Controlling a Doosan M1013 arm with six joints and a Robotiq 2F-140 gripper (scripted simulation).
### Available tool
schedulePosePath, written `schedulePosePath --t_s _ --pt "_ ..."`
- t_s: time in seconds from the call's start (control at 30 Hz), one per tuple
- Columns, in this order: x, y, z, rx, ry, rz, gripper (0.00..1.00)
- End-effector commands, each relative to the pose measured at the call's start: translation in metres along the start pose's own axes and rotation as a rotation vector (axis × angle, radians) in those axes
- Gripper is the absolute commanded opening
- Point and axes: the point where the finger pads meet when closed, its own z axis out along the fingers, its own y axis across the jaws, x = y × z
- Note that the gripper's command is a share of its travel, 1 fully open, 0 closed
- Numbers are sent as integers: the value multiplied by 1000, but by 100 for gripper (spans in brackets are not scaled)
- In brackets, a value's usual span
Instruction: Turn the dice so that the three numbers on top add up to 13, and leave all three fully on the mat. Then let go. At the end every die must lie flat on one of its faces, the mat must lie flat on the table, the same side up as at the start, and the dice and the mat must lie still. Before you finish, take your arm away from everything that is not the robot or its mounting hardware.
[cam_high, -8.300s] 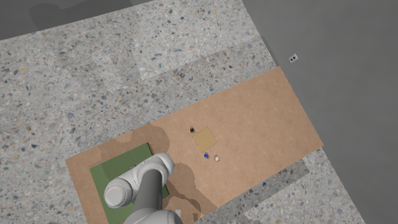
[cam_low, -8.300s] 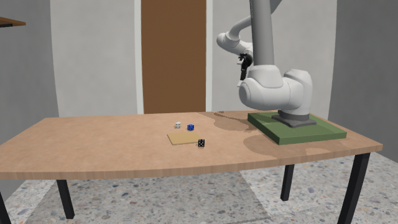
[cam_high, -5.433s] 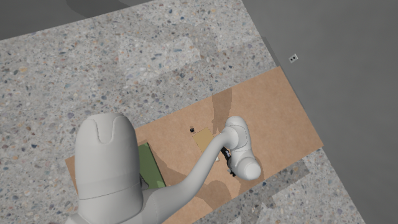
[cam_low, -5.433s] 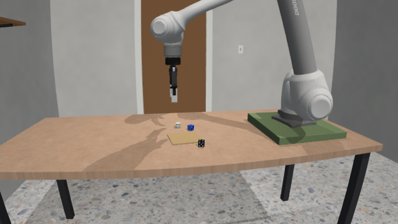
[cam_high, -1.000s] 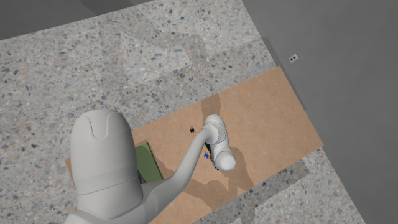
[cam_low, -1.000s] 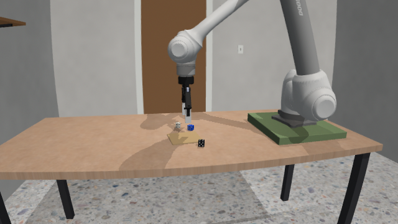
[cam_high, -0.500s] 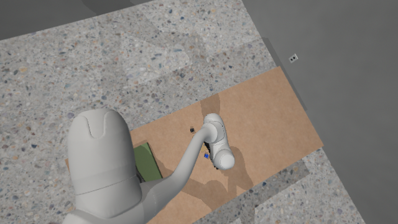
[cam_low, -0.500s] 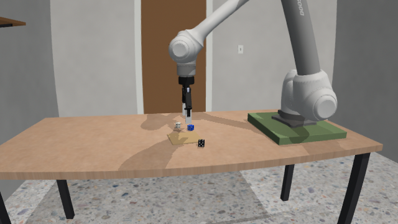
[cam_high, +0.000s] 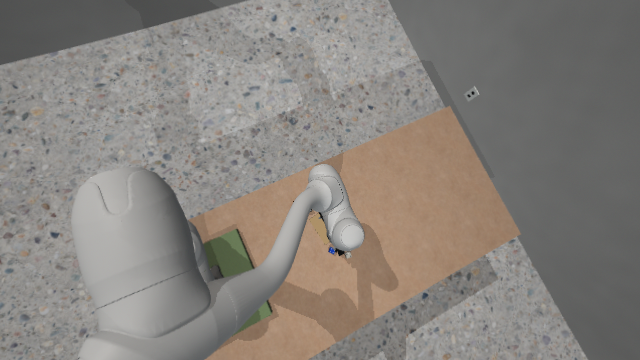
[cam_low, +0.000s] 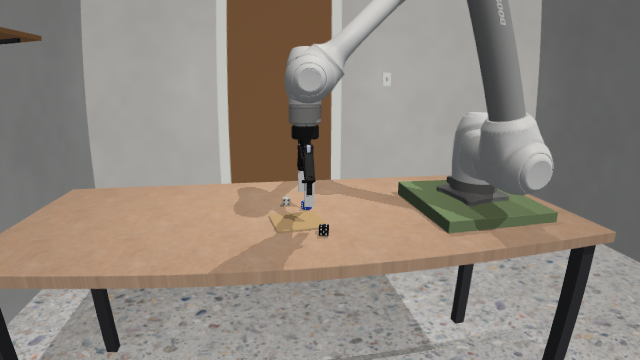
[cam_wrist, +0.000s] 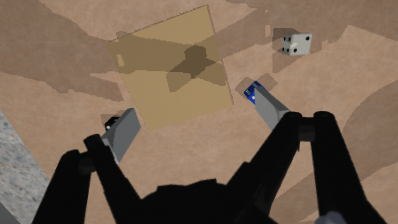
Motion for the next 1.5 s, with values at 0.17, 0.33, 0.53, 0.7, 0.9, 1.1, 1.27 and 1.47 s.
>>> schedulePosePath --t_s 0.17,0.33,0.53,0.7,0.9,1.1,1.27,1.47 --pt "-4 -68 0 -2 0 1 100" --pt "-7 -104 0 -2 0 1 100" --pt "-9 -127 0 -2 0 1 100" --pt "-9 -132 0 -2 0 1 100" --pt "-9 -132 0 -2 0 1 100" --pt "-9 -132 0 -2 0 1 100" --pt "-9 -132 0 -2 0 1 100" --pt "-9 -132 0 -2 0 1 100"
